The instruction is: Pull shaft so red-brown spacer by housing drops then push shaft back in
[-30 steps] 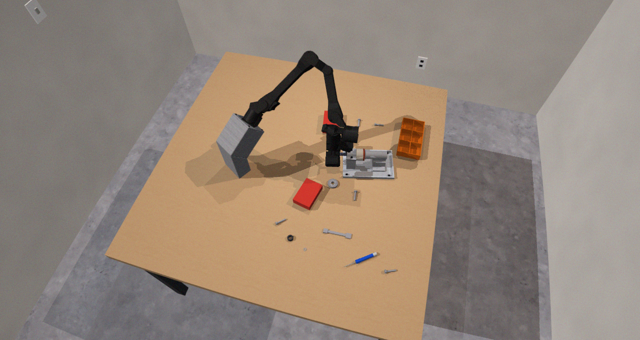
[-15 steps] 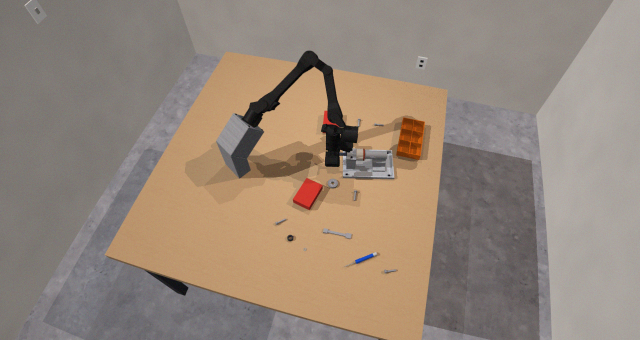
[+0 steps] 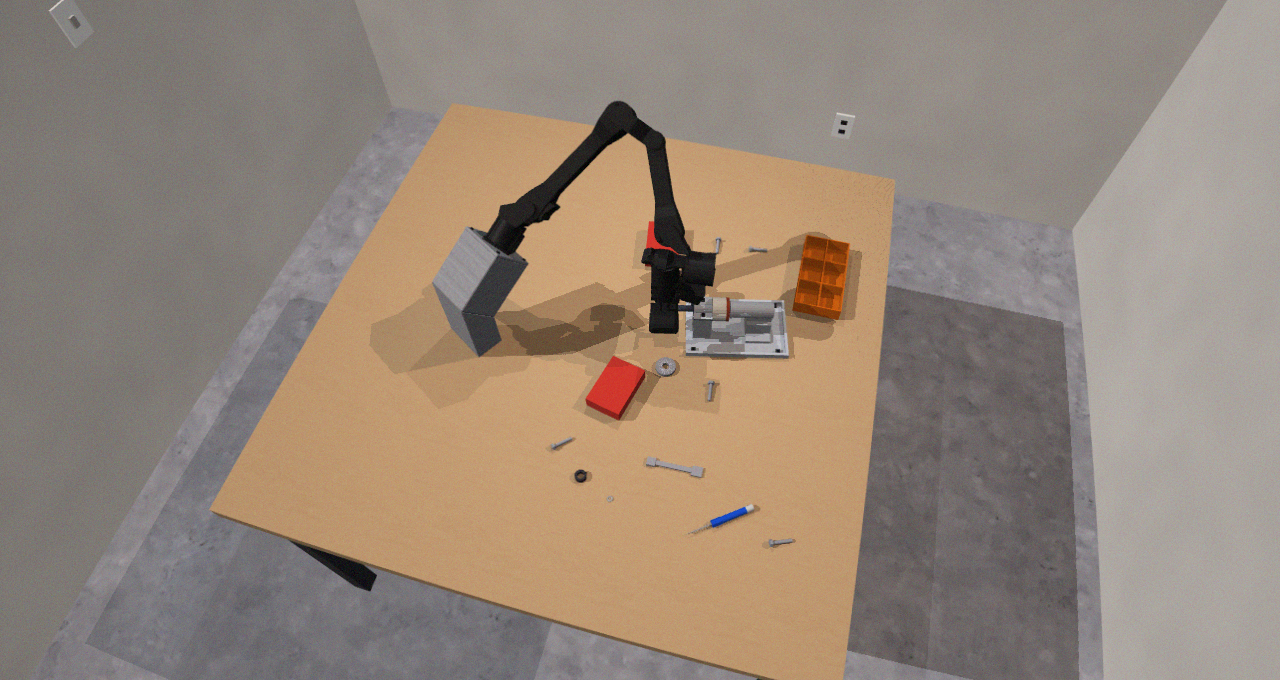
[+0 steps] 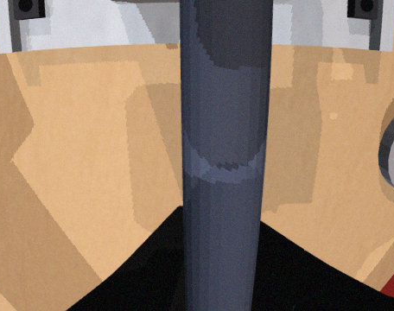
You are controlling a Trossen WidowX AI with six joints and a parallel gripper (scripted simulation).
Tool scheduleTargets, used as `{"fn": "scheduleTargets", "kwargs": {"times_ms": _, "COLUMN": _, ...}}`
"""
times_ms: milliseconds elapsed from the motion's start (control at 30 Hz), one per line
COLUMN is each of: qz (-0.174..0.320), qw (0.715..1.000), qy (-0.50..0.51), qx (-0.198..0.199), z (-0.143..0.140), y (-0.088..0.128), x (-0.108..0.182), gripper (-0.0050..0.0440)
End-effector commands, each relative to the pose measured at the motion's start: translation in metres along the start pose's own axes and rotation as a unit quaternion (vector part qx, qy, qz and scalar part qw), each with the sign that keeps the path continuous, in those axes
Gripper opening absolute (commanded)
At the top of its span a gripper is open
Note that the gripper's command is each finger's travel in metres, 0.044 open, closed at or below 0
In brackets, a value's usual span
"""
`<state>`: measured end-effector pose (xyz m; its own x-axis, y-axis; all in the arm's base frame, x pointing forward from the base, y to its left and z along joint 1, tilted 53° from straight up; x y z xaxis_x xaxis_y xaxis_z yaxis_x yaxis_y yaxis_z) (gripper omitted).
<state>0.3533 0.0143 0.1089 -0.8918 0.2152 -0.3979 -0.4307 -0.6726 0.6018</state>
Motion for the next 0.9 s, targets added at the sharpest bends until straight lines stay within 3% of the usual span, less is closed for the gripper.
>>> {"fn": "scheduleTargets", "kwargs": {"times_ms": 0, "qz": 0.001, "qw": 1.0, "qy": 0.0, "qx": -0.001, "z": -0.0001, "y": 0.0001, "x": 0.0017, "gripper": 0.0}}
{"fn": "scheduleTargets", "kwargs": {"times_ms": 867, "qz": 0.001, "qw": 1.0, "qy": 0.0, "qx": -0.001, "z": -0.0007, "y": 0.0001, "x": 0.0042, "gripper": 0.0}}
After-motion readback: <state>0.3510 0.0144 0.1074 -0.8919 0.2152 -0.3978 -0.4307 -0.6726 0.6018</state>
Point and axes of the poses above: the point midway between the two fingers, 35 mm back from their tips, its own y axis back along the fingers, its own z axis across the jaws, x = y × z, the point moved 5 cm from there along y, back along the fingers, and after that the axes turned 14 degrees about -y, right-handed, at the moved point
